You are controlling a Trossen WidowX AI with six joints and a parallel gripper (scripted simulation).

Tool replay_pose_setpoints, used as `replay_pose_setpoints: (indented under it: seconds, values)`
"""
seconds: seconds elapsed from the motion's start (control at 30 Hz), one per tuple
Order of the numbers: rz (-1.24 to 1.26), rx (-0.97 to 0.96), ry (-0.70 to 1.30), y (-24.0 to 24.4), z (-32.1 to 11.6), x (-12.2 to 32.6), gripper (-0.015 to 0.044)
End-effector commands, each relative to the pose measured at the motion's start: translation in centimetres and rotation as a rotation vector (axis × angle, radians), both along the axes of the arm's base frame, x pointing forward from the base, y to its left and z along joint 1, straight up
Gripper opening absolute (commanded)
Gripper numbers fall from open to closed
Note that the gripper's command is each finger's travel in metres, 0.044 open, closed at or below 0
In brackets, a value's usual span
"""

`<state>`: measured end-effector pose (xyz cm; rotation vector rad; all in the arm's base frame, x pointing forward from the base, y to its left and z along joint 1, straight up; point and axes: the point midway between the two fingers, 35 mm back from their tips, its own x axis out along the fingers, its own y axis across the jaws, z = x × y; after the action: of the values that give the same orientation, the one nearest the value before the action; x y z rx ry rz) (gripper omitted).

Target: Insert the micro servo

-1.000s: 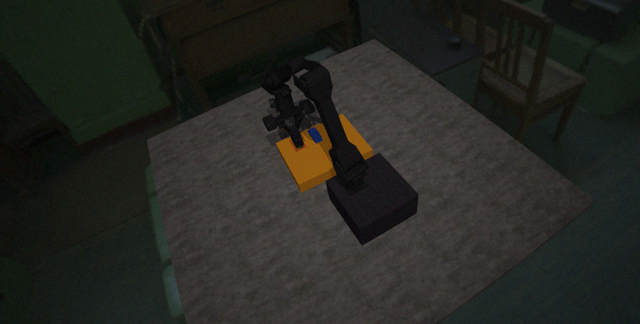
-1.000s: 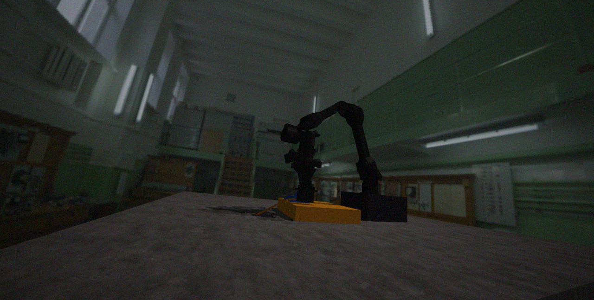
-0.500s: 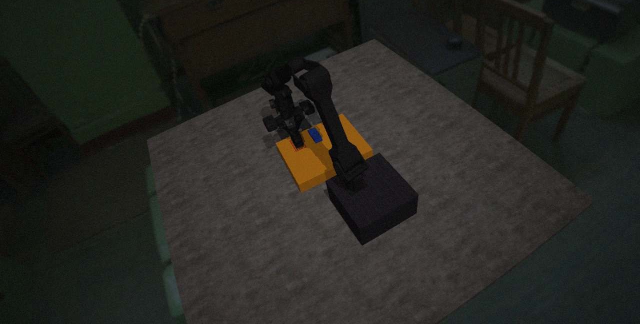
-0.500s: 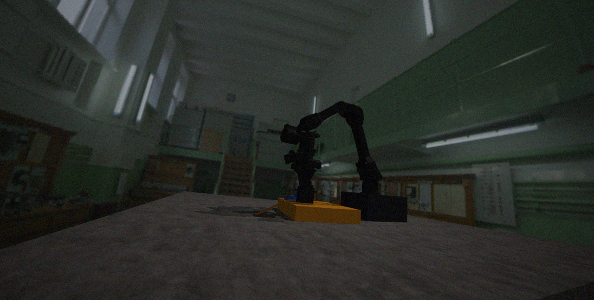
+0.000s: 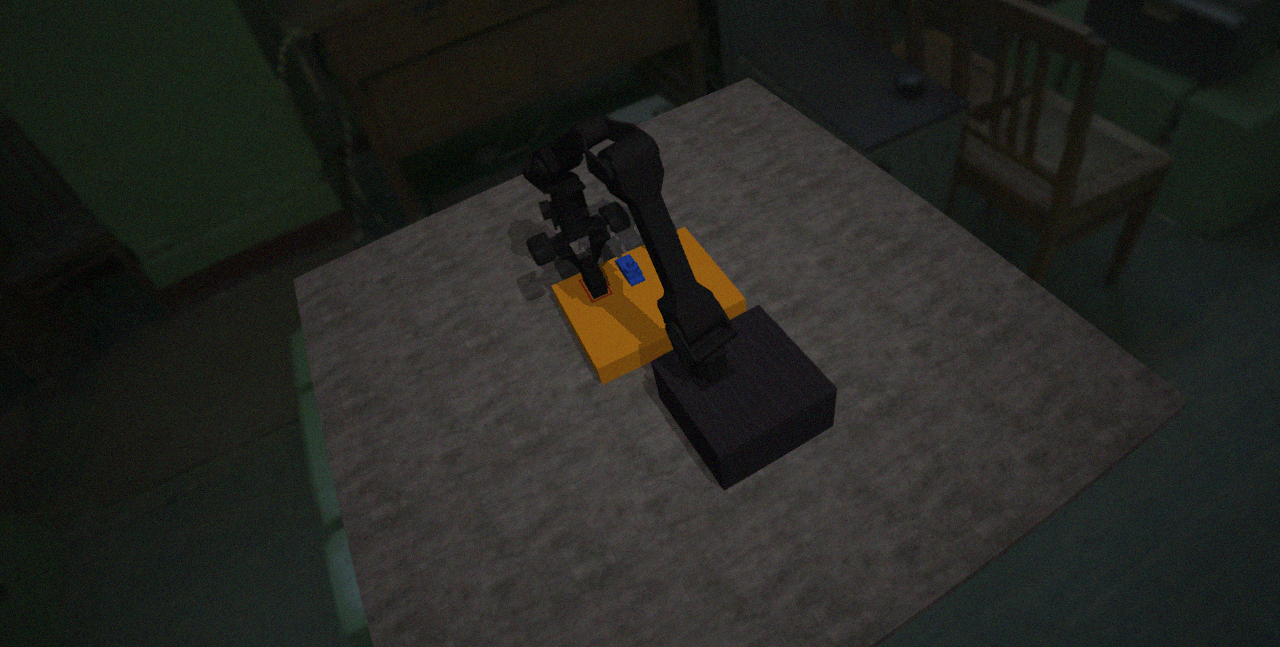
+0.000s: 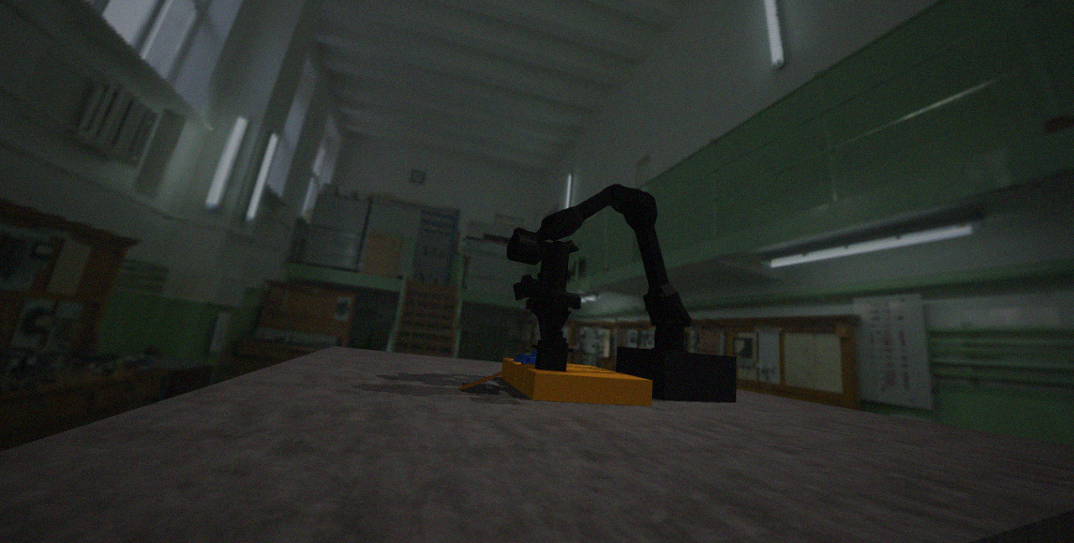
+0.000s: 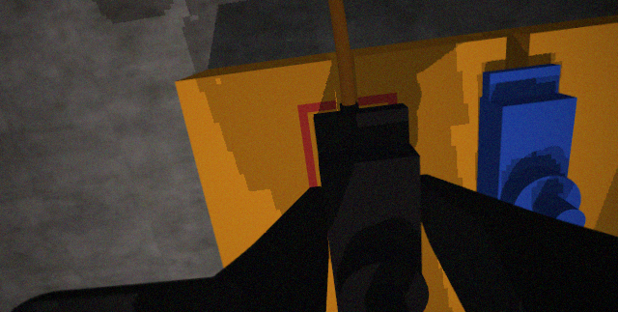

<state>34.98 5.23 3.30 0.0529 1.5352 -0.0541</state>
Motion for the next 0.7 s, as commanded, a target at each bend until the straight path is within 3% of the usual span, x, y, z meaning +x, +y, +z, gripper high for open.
replay_pose_setpoints:
  seconds: [0.0,0.67]
  values:
    - [0.003,0.001,0.006,0.01,-0.42,-0.10,0.0000]
    - [0.003,0.001,0.006,0.01,-1.26,-0.08,0.0000]
